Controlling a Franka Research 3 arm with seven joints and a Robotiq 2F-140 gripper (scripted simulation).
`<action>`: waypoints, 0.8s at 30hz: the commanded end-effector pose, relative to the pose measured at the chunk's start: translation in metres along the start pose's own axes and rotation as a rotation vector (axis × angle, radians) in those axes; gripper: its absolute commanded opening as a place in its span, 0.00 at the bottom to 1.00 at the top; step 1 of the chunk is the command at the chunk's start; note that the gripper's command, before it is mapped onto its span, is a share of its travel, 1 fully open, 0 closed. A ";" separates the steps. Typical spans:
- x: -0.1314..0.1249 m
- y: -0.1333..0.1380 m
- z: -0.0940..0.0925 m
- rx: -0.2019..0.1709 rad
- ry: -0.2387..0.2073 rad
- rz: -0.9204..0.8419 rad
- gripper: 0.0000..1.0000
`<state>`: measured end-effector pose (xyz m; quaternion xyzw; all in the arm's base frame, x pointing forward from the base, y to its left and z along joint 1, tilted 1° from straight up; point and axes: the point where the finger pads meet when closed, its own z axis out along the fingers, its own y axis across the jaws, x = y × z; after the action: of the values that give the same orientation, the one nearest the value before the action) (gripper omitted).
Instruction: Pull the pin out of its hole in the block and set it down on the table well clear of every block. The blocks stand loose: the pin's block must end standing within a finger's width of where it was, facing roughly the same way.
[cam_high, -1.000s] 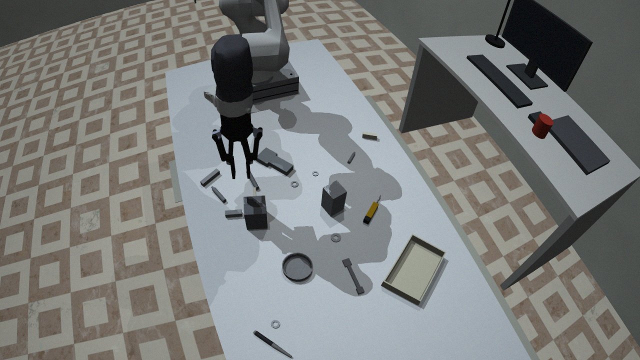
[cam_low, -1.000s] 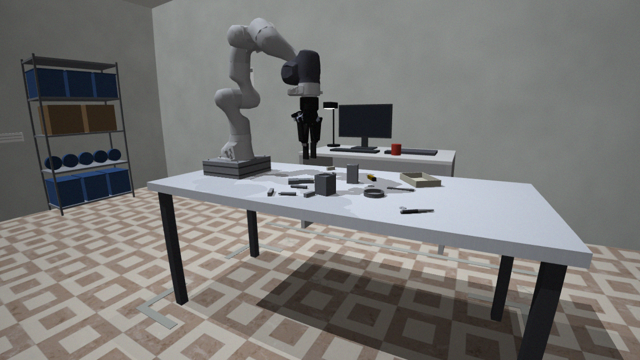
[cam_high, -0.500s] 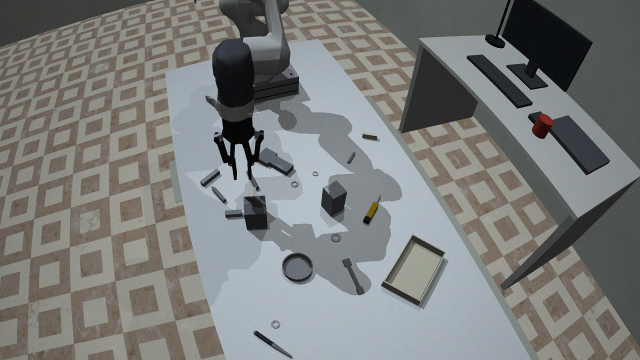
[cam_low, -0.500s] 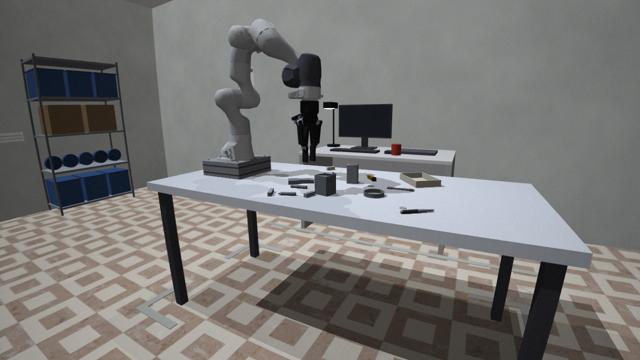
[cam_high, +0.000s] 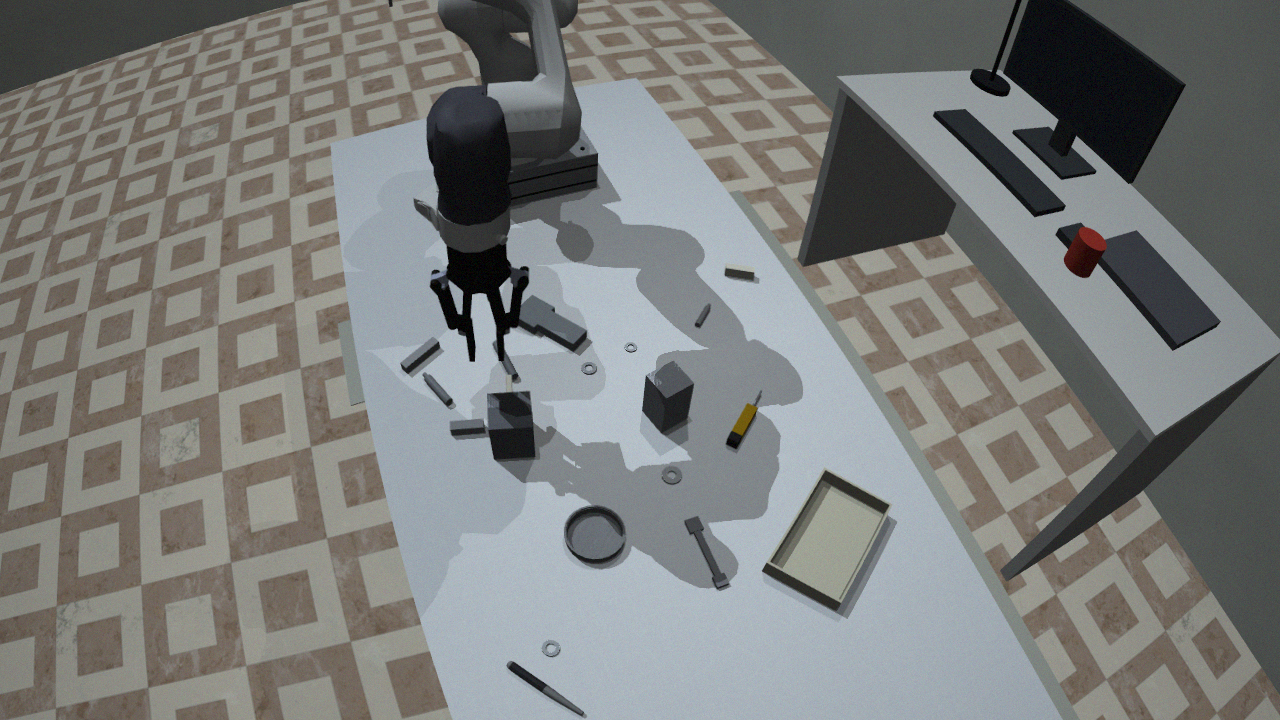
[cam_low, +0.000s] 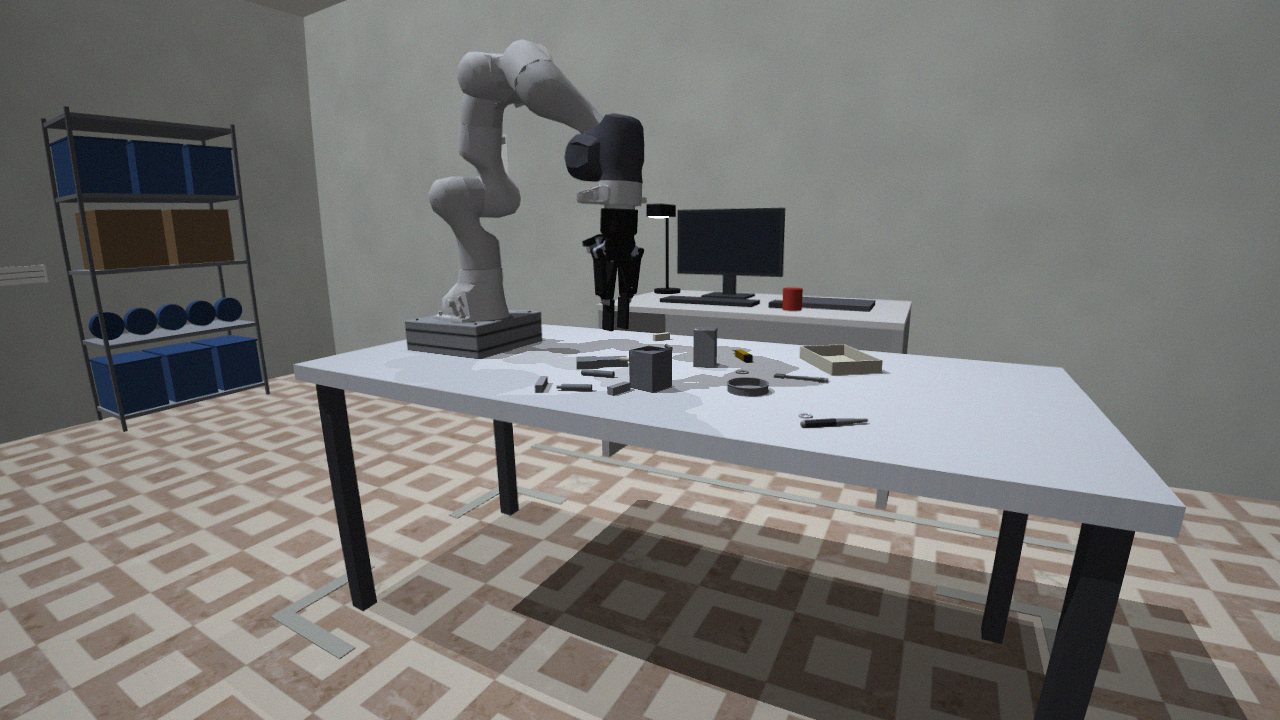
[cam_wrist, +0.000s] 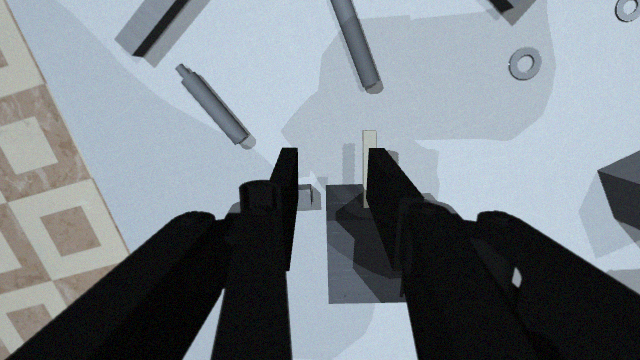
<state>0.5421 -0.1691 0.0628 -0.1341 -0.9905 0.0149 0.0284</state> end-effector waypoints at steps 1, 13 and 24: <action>0.002 -0.001 0.003 0.004 0.009 0.007 0.31; 0.008 -0.001 0.014 0.011 0.032 0.011 0.31; 0.011 -0.003 0.020 0.017 0.046 0.015 0.31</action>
<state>0.5316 -0.1684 0.0451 -0.1377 -0.9891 0.0186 0.0481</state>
